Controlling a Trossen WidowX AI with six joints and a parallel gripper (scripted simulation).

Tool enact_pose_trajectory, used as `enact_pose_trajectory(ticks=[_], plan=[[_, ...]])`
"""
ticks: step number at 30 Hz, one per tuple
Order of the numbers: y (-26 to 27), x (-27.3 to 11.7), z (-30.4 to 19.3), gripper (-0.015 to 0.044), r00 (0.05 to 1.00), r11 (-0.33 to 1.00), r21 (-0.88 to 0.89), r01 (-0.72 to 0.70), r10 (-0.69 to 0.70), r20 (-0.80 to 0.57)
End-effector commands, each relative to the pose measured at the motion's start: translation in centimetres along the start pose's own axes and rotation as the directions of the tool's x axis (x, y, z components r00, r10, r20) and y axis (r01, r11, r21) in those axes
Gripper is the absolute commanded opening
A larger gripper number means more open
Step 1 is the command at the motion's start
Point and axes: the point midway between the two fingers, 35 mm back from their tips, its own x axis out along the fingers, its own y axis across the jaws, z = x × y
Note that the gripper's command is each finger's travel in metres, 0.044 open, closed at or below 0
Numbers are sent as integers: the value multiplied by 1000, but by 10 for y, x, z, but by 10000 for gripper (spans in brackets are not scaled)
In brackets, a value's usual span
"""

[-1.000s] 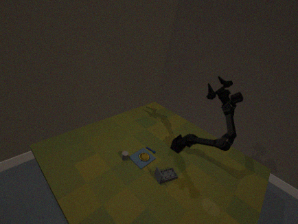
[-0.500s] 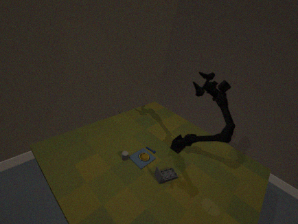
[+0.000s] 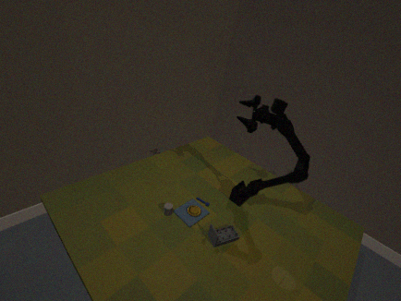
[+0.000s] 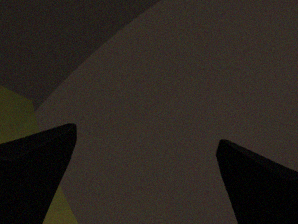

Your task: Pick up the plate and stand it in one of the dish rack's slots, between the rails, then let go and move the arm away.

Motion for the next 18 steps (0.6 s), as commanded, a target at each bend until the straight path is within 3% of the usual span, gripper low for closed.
enact_pose_trajectory(ticks=[1,18], plan=[[22,28,-2,400,995,995,12,-96,96,-41],[111,106,-11,400,897,919,94,-383,394,-202]])
